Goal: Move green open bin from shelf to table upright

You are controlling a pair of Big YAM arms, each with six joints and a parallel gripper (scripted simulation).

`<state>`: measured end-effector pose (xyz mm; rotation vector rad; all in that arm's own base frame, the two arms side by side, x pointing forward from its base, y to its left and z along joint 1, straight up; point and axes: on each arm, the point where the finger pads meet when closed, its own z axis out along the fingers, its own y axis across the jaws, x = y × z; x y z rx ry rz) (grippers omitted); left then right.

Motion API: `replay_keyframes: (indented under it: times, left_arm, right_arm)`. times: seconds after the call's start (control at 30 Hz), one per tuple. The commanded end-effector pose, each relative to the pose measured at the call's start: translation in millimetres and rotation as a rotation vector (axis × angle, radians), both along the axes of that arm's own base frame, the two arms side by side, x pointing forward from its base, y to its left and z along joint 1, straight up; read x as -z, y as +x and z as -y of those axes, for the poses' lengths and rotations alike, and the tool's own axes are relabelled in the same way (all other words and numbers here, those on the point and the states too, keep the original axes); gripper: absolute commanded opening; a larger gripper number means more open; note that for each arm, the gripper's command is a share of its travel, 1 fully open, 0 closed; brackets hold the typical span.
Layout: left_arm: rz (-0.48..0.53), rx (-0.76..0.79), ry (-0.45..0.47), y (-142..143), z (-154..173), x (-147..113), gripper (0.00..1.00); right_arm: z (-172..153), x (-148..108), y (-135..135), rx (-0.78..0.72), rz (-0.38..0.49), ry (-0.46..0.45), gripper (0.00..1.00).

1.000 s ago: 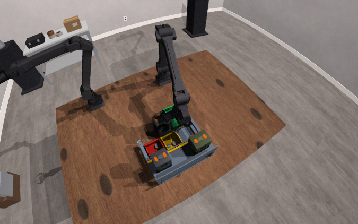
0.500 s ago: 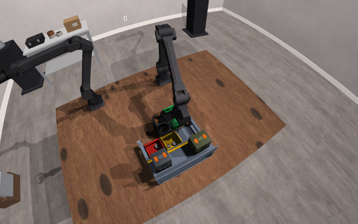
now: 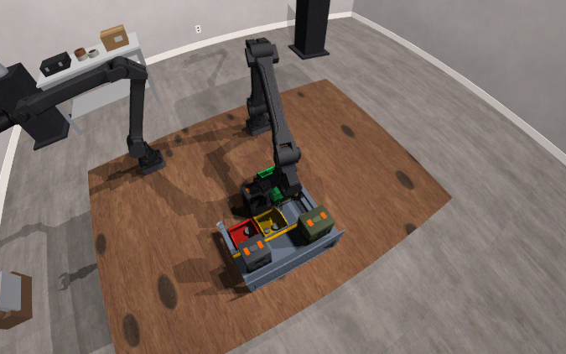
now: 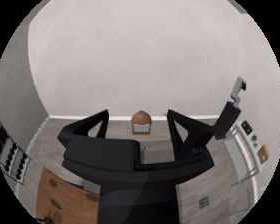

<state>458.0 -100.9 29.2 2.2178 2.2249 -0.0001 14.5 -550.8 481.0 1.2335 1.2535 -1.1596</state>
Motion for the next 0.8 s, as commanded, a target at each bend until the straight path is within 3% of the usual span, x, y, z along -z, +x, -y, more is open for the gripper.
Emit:
replay_keyframes:
  times: [0.0,0.33,0.47,0.57,0.77]
  left_arm:
    - [0.032,0.014,-0.007,7,5,-20,0.43]
    - [0.061,0.014,-0.013,20,8,-47,0.43]
    - [0.025,0.014,-0.005,17,8,-34,0.43]
    - [0.064,0.014,-0.014,19,8,-60,0.43]
    - [0.043,0.014,-0.009,18,8,-65,0.43]
  right_arm:
    - [-6,-19,-6,0.007,-0.008,-0.053,1.0]
    - [-6,-19,-6,0.007,-0.008,-0.053,1.0]
    - [-6,-19,-6,0.007,-0.008,-0.053,1.0]
    - [-6,-19,-6,0.007,-0.008,-0.053,1.0]
    - [-6,-19,-6,0.007,-0.008,-0.053,1.0]
